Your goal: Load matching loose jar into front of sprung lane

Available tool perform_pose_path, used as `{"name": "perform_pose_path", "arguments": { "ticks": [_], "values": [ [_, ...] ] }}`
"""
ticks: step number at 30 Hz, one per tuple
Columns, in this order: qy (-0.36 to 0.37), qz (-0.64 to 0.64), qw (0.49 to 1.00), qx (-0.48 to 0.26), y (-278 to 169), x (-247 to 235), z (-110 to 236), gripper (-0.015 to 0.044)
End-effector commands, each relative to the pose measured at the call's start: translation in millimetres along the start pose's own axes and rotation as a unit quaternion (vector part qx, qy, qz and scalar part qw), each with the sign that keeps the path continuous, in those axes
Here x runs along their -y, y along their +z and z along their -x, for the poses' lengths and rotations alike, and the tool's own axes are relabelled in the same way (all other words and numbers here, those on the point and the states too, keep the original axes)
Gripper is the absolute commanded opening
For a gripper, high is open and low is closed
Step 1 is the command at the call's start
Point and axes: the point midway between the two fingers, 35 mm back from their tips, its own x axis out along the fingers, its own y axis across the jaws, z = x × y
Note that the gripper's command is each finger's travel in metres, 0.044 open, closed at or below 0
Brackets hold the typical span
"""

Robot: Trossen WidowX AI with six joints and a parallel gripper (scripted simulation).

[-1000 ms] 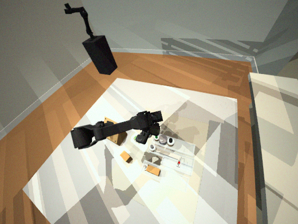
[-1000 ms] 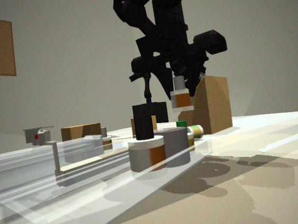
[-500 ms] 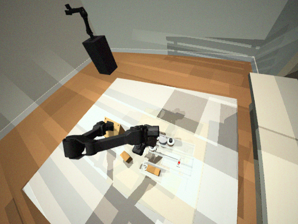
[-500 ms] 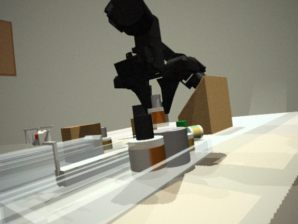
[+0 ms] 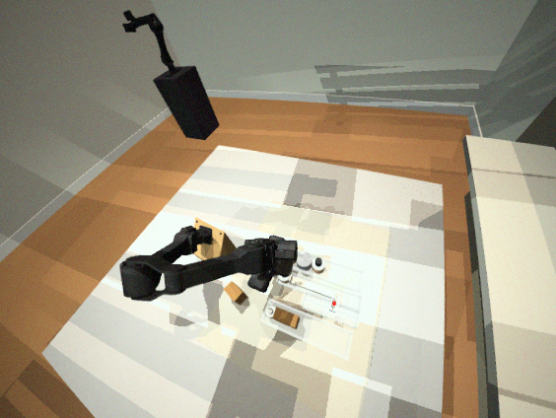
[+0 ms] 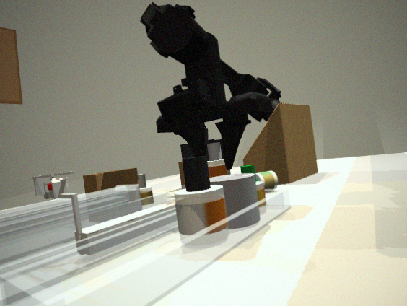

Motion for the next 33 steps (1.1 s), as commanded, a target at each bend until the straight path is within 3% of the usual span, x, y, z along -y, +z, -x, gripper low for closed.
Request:
{"name": "perform_pose_path", "arguments": {
  "ticks": [1, 33],
  "values": [
    [-0.002, 0.004, 1.0, 0.001, 1, 0, -1, 0.0],
    [-0.002, 0.003, 1.0, 0.001, 14, 0, -1, 0.0]
  ]
}}
